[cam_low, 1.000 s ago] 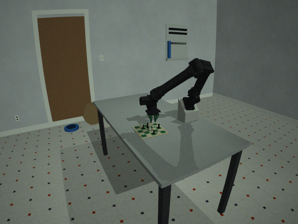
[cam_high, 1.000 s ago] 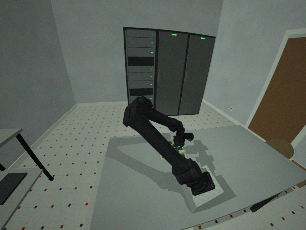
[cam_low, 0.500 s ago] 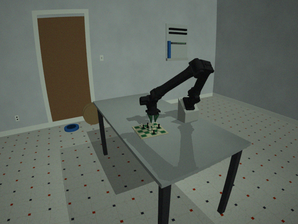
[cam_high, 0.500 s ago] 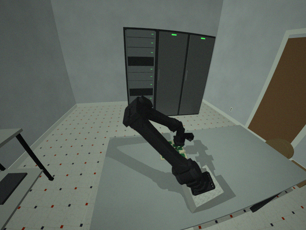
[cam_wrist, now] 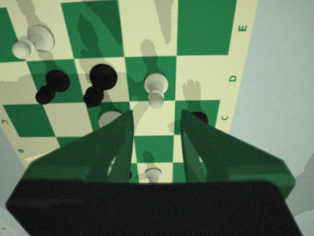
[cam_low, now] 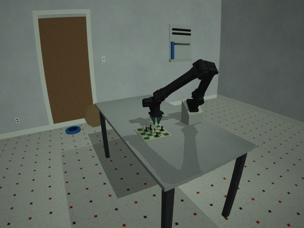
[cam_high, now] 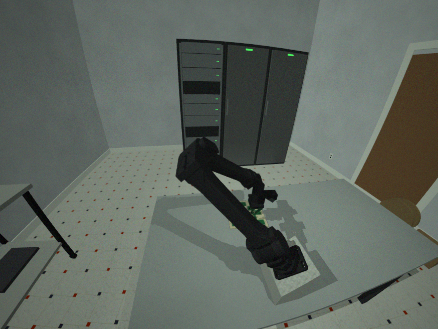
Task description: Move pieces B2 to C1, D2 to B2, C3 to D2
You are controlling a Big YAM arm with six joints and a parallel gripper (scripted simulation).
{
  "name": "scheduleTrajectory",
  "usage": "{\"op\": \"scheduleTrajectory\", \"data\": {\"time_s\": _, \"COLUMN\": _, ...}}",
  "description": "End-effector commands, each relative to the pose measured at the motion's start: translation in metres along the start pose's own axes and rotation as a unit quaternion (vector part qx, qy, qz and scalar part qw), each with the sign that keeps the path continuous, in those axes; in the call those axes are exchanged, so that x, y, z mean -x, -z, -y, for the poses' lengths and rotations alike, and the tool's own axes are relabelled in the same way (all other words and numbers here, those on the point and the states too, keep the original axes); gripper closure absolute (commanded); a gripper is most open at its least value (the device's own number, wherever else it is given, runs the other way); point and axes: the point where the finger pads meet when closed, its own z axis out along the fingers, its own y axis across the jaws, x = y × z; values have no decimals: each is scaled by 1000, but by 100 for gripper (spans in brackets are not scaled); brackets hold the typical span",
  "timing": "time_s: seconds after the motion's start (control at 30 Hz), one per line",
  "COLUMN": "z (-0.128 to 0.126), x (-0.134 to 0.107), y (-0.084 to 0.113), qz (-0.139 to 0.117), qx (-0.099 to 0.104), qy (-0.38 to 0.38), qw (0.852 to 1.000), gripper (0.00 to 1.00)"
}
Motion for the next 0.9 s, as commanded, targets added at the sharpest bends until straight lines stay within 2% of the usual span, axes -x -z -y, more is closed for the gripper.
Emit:
{"op": "scheduleTrajectory", "data": {"time_s": 0.0, "z": -7, "x": -4, "y": -5, "qz": 1, "qx": 3, "qy": 7, "qw": 1000, "gripper": 68}}
{"op": "scheduleTrajectory", "data": {"time_s": 0.17, "z": 0, "x": -2, "y": -11, "qz": 0, "qx": -3, "qy": 2, "qw": 1000, "gripper": 68}}
{"op": "scheduleTrajectory", "data": {"time_s": 0.6, "z": -2, "x": -2, "y": -34, "qz": 1, "qx": -2, "qy": 3, "qw": 1000, "gripper": 68}}
{"op": "scheduleTrajectory", "data": {"time_s": 0.87, "z": -3, "x": -2, "y": -38, "qz": 1, "qx": -1, "qy": 4, "qw": 1000, "gripper": 68}}
